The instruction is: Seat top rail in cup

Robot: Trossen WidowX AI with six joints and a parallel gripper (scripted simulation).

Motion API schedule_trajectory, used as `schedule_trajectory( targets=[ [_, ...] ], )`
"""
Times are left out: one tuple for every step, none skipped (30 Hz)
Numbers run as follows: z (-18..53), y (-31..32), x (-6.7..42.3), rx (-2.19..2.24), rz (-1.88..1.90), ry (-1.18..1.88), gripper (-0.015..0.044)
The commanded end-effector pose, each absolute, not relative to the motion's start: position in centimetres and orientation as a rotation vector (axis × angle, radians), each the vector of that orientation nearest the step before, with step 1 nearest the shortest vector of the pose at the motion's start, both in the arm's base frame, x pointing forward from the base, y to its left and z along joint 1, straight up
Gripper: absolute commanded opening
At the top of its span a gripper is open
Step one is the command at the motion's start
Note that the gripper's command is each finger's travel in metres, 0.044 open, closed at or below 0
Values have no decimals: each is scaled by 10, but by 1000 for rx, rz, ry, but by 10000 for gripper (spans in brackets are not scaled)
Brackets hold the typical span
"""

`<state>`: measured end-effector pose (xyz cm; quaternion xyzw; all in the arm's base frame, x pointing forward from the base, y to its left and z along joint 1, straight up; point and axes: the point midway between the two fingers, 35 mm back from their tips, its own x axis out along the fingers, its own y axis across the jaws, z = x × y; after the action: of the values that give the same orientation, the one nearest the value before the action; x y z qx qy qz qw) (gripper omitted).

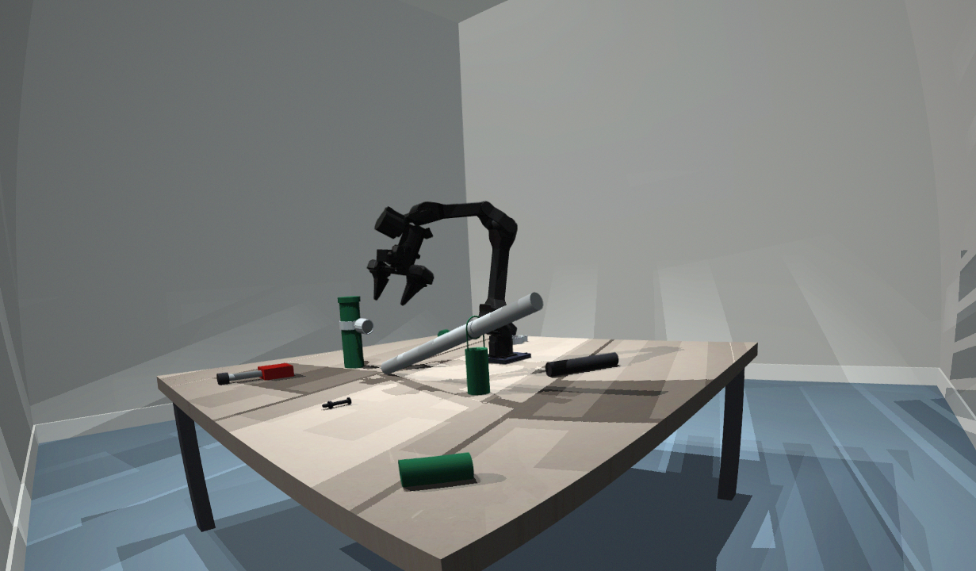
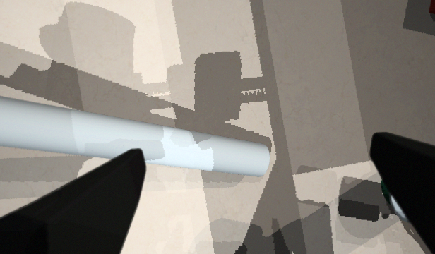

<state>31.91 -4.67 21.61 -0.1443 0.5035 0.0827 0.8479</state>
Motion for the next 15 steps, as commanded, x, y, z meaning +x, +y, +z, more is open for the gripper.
schedule_trajectory(
  targets=[
    [249, -23, 304, 40, -63, 1027, 440],
    [249, -23, 304, 40, -63, 1027, 440],
    [249, -23, 304, 40, -63, 1027, 440],
    [249, -23, 304, 40, -63, 1027, 440],
    [249, -23, 304, 40, -63, 1027, 440],
    [249, -23, 304, 40, -63, 1027, 440],
    [249, -23, 304, 40, -63, 1027, 440],
    [249, -23, 304, 40, -63, 1027, 440],
    [249, -23, 304, 40, -63, 1027, 440],
    [249, -23, 304, 40, -63, 1027, 440],
    [249, -23, 304, 40, -63, 1027, 440],
    [249, -23, 304, 40, -63, 1027, 440],
    [249, -23, 304, 40, -63, 1027, 440],
    [248, -22, 305, 54, -69, 1032, 440],
    [247, -21, 305, 81, -82, 1041, 440]
  ],
)
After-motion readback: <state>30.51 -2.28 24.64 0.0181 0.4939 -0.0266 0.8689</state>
